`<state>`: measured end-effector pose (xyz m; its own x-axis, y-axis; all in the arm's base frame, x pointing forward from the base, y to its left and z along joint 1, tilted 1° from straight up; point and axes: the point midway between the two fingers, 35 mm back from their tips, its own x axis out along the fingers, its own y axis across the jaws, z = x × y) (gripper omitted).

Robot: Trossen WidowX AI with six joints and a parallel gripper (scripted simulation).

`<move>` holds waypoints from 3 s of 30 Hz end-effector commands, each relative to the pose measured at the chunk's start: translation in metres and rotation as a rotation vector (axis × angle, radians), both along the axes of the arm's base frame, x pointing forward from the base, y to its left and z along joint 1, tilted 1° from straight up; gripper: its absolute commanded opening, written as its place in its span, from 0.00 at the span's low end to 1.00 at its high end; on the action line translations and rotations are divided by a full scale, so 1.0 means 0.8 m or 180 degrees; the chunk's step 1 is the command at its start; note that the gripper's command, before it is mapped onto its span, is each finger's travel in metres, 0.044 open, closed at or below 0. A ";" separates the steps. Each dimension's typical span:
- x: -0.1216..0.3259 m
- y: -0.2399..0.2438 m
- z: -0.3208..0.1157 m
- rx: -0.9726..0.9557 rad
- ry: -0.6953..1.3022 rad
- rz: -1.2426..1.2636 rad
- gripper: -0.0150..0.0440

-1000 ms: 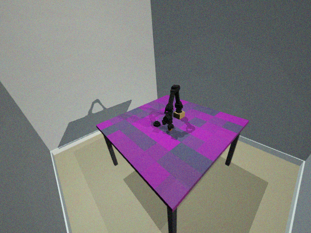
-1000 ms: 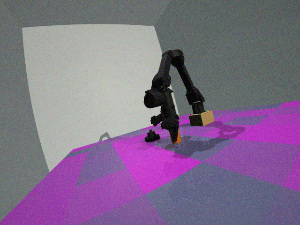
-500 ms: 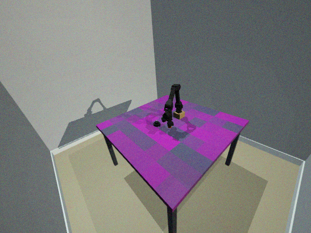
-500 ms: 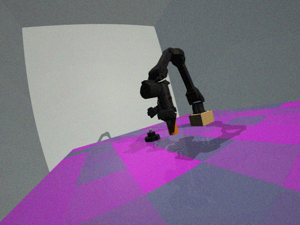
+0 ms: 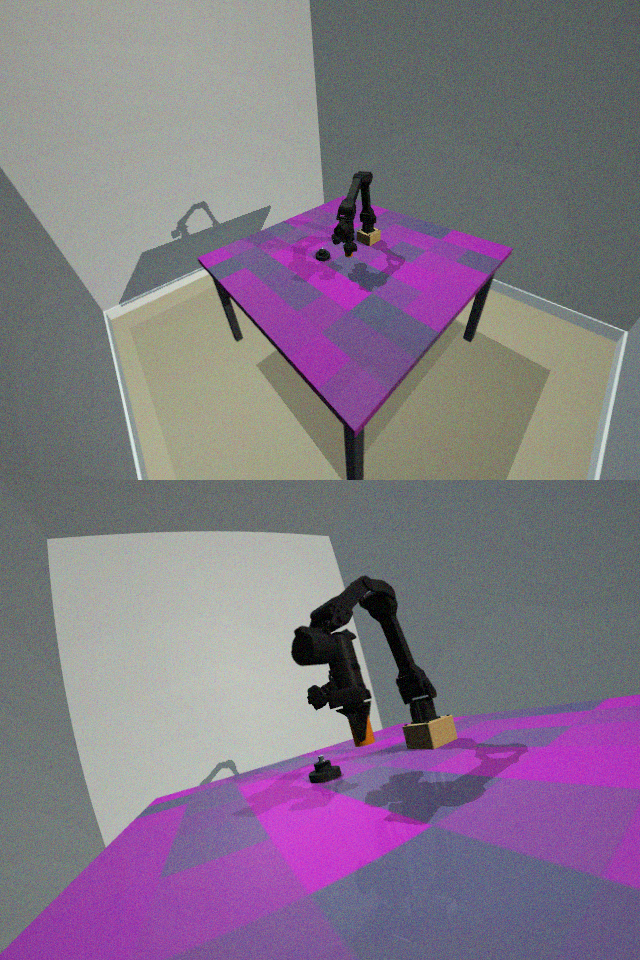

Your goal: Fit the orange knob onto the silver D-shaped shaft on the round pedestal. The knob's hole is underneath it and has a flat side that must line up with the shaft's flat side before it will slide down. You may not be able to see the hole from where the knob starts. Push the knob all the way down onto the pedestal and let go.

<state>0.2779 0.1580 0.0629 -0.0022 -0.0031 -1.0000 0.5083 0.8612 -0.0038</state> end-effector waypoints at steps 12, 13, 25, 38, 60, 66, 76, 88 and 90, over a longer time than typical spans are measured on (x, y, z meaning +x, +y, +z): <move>-0.001 0.000 0.065 0.0023 -0.0055 -0.0013 0.25; -0.002 0.000 0.067 0.0023 -0.0055 -0.0013 0.25; 0.009 -0.019 0.061 0.0019 -0.0057 -0.0013 0.25; 0.032 -0.063 0.048 0.0011 -0.0063 -0.0013 0.25; 0.058 -0.146 0.025 -0.0007 -0.0068 -0.0013 0.25; 0.062 -0.170 0.019 -0.0012 -0.0069 -0.0013 0.25; 0.064 -0.208 0.009 -0.0025 -0.0064 -0.0012 0.25; 0.065 -0.227 0.004 -0.0023 -0.0070 -0.0241 0.25; 0.065 -0.228 0.004 -0.0021 -0.0071 -0.0423 0.25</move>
